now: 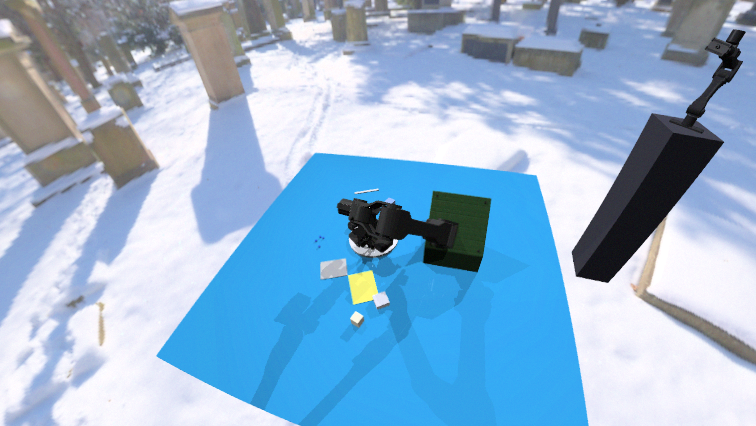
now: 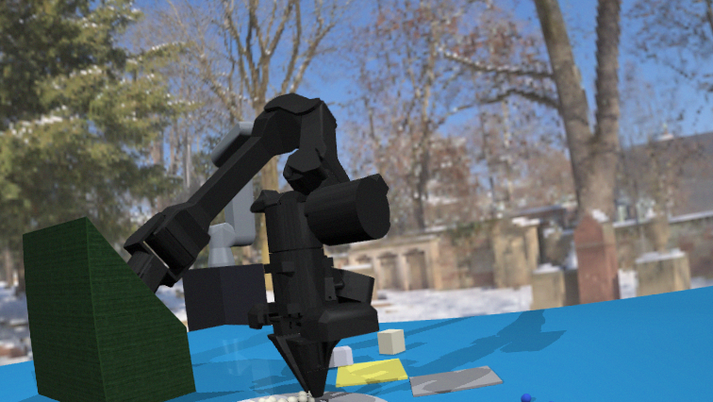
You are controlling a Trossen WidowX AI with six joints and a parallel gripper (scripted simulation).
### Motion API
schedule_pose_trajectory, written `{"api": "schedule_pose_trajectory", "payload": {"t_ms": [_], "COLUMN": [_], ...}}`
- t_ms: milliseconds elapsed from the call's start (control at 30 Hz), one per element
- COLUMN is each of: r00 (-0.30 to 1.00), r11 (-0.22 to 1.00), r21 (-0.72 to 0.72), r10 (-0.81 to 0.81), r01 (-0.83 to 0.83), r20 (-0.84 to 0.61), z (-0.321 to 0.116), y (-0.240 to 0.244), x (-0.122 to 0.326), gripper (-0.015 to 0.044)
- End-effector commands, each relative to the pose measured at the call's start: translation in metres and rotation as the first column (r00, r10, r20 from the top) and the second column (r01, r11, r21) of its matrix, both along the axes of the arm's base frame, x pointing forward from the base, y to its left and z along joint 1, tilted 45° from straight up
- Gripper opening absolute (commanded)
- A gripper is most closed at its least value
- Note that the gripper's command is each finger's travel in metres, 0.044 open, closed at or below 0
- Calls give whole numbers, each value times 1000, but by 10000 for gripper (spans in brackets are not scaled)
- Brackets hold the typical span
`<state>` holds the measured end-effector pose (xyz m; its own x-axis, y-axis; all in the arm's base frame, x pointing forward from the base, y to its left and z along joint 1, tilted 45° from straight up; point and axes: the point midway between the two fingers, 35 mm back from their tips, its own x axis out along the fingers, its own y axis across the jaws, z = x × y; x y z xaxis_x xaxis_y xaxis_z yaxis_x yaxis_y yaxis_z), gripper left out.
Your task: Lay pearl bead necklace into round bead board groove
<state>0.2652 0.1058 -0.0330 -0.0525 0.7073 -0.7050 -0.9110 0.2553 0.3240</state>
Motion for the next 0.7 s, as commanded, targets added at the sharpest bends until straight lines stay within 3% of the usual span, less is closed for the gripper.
{"api": "schedule_pose_trajectory", "payload": {"t_ms": [0,467,667], "r00": [1000,1000,1000], "r11": [1000,1000,1000], "r21": [0,0,-1], "r10": [0,-2,0], "r01": [0,2,0], "r20": [-1,-8,-8], "z": [0,1,3], "y": [0,-1,-4], "x": [0,-1,-1], "gripper": [79,440,440]}}
